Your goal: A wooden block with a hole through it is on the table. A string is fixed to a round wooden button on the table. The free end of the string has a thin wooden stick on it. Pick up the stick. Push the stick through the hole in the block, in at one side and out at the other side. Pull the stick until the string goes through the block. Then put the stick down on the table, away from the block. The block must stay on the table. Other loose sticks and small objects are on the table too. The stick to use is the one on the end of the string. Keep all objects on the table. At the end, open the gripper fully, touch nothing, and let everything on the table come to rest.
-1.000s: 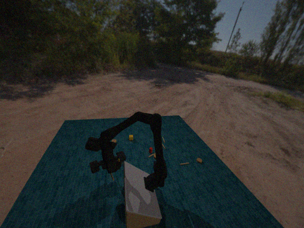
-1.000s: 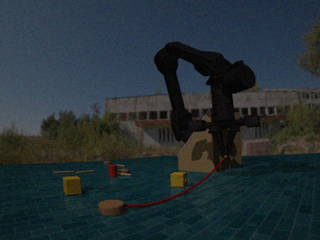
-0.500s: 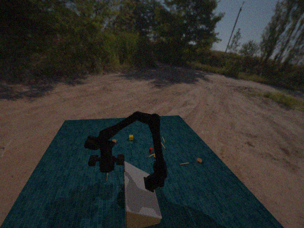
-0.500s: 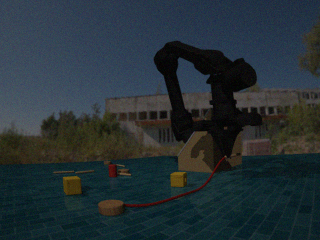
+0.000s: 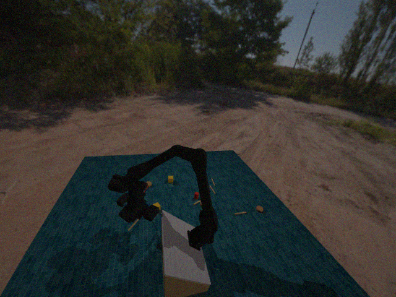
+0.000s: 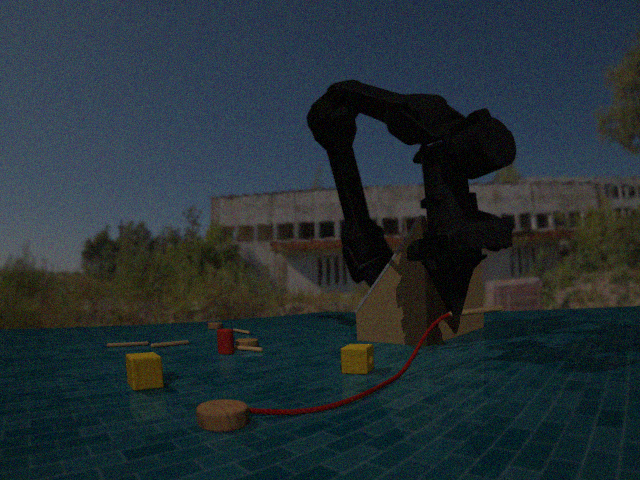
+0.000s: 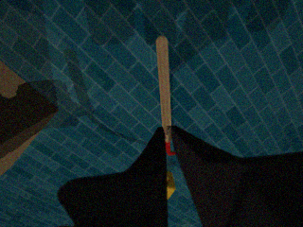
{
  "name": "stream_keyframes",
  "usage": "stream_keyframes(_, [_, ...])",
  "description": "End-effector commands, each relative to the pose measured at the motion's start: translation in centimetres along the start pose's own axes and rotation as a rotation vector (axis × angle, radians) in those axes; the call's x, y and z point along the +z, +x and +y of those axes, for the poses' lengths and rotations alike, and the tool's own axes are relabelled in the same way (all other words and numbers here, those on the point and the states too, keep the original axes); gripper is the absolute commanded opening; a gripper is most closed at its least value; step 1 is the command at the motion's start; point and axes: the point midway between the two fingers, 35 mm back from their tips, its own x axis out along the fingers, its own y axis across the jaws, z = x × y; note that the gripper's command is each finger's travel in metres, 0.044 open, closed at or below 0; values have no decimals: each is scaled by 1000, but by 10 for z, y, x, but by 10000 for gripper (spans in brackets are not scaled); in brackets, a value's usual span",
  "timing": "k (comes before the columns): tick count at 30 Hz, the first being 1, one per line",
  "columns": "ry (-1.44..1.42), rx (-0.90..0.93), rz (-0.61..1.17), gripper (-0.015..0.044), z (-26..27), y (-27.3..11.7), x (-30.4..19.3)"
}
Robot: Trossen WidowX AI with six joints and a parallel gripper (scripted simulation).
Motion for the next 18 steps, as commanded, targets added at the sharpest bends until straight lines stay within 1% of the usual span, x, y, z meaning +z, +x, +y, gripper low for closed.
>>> stream_keyframes(1, [116, -3, 2, 0, -4, -1, -2])
stream_keyframes(18, [731, -4, -1, 0, -20, -2, -8])
